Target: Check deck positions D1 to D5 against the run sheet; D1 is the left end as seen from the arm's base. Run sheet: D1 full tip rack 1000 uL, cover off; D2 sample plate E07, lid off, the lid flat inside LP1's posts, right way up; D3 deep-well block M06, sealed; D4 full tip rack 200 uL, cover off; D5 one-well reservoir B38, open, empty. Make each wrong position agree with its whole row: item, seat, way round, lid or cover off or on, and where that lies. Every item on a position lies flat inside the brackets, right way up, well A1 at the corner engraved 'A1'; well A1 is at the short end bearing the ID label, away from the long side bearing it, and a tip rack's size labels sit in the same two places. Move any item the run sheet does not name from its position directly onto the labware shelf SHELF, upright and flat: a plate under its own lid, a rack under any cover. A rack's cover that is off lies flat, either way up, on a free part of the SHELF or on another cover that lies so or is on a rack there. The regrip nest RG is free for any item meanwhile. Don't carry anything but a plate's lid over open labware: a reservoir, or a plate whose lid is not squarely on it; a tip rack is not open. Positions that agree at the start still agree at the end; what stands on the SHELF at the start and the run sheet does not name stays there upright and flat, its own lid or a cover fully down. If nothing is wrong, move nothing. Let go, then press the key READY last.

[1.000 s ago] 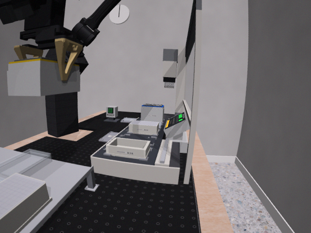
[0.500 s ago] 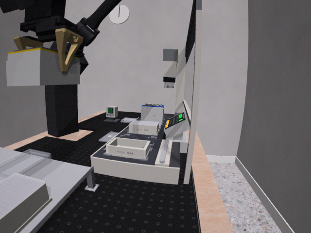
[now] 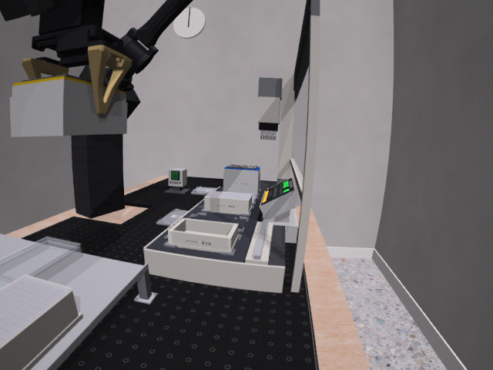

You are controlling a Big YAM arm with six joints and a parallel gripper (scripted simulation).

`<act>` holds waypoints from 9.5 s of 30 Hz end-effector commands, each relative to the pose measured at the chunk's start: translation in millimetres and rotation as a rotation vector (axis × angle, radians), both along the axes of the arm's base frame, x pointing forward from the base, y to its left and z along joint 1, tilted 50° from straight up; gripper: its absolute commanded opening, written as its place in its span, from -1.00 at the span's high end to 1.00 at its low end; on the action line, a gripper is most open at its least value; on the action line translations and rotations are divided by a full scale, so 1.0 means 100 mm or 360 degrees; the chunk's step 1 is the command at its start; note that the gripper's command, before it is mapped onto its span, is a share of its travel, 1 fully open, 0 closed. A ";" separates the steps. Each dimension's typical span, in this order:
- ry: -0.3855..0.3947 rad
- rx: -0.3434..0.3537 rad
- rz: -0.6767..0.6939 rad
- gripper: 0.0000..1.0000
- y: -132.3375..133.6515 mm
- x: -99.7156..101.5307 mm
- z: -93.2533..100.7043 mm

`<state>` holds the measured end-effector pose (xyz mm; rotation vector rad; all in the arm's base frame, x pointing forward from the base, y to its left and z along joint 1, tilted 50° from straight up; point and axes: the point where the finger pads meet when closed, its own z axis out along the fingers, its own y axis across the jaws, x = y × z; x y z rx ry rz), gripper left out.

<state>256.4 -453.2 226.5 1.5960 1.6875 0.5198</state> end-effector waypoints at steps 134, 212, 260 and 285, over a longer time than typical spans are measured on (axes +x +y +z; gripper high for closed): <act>0.0036 -0.0261 0.0141 1.00 1.26 -0.26 -0.51; 0.0494 -0.1846 0.1508 1.00 1.27 -0.25 -0.51; 0.0470 -0.1842 0.1545 1.00 2.58 -0.11 -0.85; 0.0462 -0.1831 0.1545 1.00 3.26 0.03 -0.87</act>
